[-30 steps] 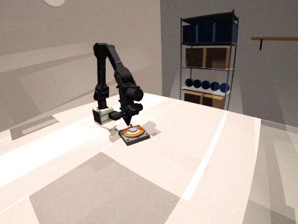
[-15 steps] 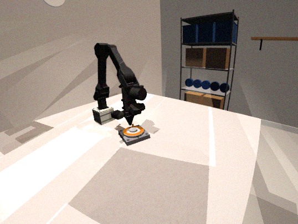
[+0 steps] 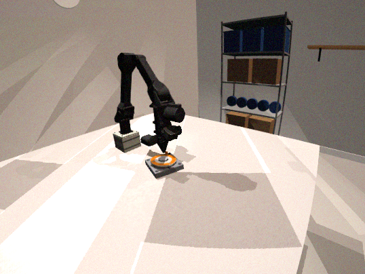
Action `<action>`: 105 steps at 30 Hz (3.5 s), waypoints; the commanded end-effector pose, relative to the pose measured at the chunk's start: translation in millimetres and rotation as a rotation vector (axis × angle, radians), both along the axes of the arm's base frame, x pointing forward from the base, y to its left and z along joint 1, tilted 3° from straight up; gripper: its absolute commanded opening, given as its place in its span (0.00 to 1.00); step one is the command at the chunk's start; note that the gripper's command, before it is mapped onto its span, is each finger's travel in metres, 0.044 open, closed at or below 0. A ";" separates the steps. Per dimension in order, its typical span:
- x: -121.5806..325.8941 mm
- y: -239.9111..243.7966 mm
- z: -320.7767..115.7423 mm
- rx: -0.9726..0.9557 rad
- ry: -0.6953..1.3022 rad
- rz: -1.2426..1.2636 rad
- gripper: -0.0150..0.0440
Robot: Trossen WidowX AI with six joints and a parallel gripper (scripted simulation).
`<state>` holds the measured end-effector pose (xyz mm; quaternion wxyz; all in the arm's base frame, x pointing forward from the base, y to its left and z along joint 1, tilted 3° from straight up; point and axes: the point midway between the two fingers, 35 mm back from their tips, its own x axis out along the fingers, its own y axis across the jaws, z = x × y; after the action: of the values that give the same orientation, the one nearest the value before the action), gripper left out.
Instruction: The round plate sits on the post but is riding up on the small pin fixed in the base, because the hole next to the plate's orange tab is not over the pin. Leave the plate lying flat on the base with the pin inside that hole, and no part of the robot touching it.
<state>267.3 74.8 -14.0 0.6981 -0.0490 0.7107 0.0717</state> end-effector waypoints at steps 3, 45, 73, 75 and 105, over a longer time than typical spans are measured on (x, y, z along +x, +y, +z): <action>6.5 8.1 0.5 0.009 -0.004 -0.001 0.25; 35.8 21.3 1.1 0.010 -0.006 -0.001 0.25; 36.5 21.4 1.2 0.010 -0.006 -0.001 0.25; 37.0 21.4 1.1 0.010 -0.006 -0.001 0.25; 72.1 10.9 3.1 0.009 -0.009 -0.001 0.25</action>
<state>335.0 89.9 -11.0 0.7005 -0.0434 0.7082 0.0762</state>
